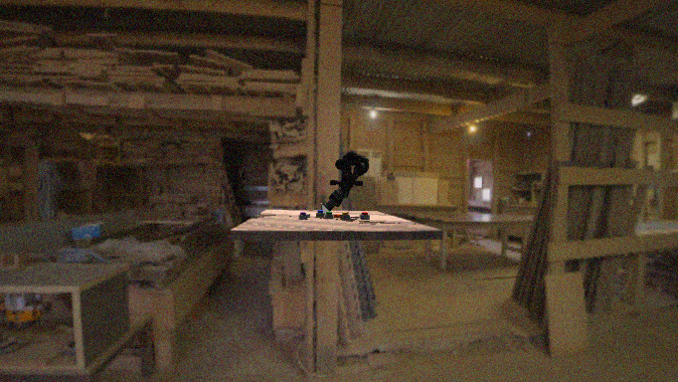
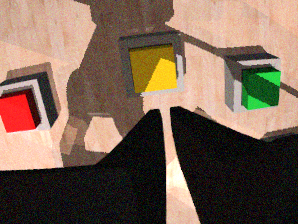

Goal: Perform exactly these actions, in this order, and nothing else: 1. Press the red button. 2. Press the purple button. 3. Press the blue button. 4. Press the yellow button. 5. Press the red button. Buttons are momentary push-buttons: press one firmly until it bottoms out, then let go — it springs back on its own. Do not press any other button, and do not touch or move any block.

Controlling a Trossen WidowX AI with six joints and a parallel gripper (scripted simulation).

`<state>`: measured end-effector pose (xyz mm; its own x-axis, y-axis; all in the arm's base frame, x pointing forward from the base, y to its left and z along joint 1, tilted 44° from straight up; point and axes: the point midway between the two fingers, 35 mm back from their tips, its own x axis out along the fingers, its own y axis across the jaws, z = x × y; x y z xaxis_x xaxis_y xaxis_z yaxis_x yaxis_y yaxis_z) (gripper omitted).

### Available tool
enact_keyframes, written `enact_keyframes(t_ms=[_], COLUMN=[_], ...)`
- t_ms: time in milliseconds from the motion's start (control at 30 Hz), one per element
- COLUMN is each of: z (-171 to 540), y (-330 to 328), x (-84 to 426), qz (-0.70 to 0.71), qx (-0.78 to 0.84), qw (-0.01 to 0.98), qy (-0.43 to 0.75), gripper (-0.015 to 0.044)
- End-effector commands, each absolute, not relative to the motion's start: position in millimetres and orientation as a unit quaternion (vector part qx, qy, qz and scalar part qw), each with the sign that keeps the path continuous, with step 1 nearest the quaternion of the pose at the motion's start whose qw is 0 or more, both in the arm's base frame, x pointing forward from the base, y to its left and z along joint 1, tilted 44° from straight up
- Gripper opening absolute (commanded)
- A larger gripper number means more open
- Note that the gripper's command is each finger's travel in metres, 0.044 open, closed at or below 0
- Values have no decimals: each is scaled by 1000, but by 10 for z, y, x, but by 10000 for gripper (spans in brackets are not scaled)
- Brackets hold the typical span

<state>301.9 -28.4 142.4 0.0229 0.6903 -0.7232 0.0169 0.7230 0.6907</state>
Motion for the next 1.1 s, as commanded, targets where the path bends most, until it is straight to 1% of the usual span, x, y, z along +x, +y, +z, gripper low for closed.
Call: enact_keyframes(t_ms=[0,133,233,400,567,1067], z=[1641,2162,2276,2258,1867,1740], y=[-102,444,562,579,976,1101], x=[3008,2873,2816,2819,2837,2842], qz=[254,252,254,254,261,261], qx=[271,283,287,286,271,271], qw=[662,667,667,666,658,658], qy=[651,641,639,640,652,652], gripper=[20,20,20,20,20,20])
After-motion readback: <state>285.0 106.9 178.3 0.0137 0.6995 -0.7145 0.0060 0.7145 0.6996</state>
